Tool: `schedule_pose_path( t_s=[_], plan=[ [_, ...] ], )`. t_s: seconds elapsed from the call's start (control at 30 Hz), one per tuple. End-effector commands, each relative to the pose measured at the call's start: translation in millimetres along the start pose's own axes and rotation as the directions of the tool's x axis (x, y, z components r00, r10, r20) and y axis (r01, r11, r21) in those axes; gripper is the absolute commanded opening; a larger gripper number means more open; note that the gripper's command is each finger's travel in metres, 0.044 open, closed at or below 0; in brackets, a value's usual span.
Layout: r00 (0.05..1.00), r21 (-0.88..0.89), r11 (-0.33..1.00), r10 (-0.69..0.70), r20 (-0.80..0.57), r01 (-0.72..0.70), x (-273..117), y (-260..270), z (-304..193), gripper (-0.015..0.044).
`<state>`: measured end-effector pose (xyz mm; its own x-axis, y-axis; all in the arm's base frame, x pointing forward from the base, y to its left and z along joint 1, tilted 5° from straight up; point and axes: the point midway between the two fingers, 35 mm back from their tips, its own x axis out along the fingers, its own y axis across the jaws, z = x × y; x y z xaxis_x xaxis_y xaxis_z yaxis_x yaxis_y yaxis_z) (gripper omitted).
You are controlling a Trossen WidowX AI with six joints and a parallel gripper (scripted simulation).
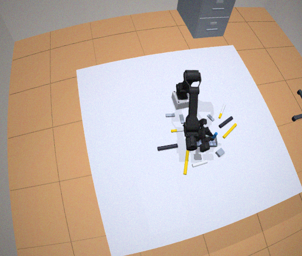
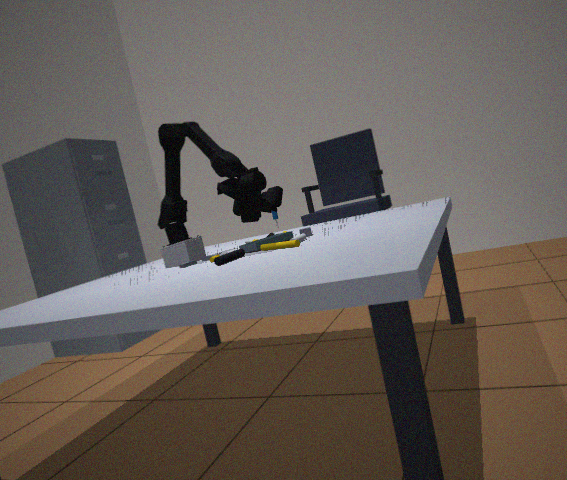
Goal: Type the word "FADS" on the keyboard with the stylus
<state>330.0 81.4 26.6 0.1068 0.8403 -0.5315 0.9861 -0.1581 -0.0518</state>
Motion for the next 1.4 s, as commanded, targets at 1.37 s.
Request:
schedule_pose_path(
  t_s=[1.37],
  plan=[
    [1.0,0.006,1.0,0.004,-0.003,-0.004,18.2,0.8,29.5,0.0081]
  ],
)
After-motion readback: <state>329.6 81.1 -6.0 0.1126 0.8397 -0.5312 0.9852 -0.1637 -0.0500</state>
